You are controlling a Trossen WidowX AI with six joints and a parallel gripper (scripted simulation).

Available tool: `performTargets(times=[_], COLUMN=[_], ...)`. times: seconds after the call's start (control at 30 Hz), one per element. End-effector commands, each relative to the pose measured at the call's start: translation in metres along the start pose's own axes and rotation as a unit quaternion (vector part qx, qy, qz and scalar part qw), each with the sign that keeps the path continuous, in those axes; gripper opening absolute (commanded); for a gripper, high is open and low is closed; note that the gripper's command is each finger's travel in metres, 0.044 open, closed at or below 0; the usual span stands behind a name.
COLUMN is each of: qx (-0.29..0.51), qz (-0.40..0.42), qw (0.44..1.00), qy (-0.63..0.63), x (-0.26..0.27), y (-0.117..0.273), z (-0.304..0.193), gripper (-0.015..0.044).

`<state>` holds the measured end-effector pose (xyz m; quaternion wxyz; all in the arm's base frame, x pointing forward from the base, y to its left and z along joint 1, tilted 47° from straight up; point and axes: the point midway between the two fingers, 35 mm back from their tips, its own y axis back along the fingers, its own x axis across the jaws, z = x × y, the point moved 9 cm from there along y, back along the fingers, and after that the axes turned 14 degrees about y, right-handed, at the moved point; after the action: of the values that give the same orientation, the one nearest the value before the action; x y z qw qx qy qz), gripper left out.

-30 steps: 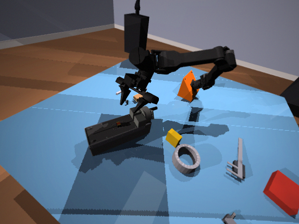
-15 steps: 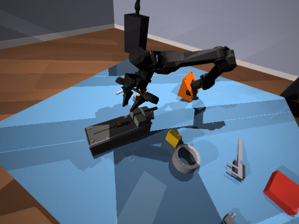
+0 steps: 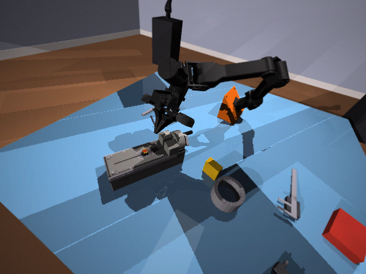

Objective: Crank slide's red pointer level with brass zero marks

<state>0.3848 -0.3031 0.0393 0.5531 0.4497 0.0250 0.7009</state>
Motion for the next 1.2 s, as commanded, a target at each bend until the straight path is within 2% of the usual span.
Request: performTargets(times=[0.0, 0.2, 0.77, 0.8, 1.17], qx=[0.0, 0.0, 0.0, 0.0, 0.0], qz=[0.0, 0.0, 0.0, 0.0, 0.0], qw=[1.0, 1.0, 1.0, 1.0, 1.0], qy=[0.0, 0.0, 0.0, 0.0, 0.0], x=[0.0, 0.0, 0.0, 0.0, 0.0], y=[0.0, 0.0, 0.0, 0.0, 0.0], z=[0.0, 0.0, 0.0, 0.0, 0.0], gripper=[0.0, 0.0, 0.044, 0.044, 0.0151])
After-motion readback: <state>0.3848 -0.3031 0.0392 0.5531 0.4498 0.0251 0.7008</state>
